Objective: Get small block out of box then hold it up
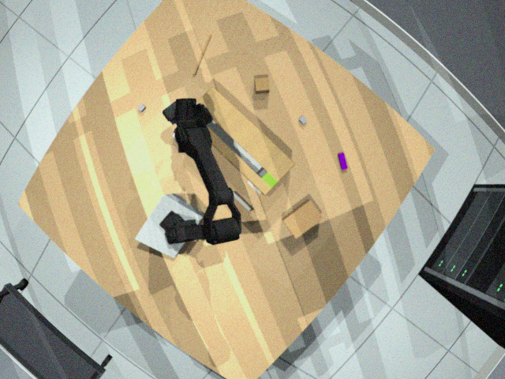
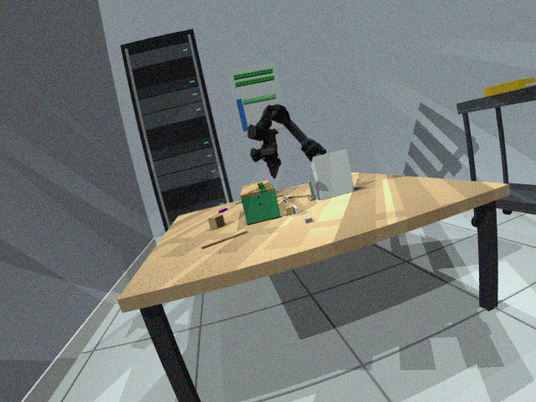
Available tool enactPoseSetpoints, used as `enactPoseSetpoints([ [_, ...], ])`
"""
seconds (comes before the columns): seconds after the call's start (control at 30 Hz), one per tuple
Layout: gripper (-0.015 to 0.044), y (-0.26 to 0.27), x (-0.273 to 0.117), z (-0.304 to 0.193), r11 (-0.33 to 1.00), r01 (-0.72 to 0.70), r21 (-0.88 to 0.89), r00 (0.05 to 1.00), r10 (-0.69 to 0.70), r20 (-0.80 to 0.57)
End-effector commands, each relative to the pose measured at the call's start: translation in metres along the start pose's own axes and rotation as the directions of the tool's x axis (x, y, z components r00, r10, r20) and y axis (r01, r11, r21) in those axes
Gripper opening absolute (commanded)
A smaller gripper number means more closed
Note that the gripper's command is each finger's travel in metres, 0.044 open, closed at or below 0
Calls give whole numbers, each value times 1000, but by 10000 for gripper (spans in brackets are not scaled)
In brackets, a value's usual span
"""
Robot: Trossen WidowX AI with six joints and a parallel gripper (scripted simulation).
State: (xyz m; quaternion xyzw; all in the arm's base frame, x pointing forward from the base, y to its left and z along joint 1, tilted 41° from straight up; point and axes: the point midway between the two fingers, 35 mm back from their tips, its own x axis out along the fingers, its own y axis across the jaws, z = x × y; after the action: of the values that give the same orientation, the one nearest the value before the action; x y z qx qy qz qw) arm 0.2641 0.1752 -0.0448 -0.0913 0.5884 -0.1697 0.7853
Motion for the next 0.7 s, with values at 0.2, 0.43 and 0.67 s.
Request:
enactPoseSetpoints([
  [0.2, 285, 11, 10, -18, 199, 139, -970, 985, -126, 115],
  [0.43, 285, 15, 11, -23, -265, 116, -957, 975, -152, 160],
  [0.67, 285, 19, 11, -28, -672, 40, -739, 962, -175, 211],
])
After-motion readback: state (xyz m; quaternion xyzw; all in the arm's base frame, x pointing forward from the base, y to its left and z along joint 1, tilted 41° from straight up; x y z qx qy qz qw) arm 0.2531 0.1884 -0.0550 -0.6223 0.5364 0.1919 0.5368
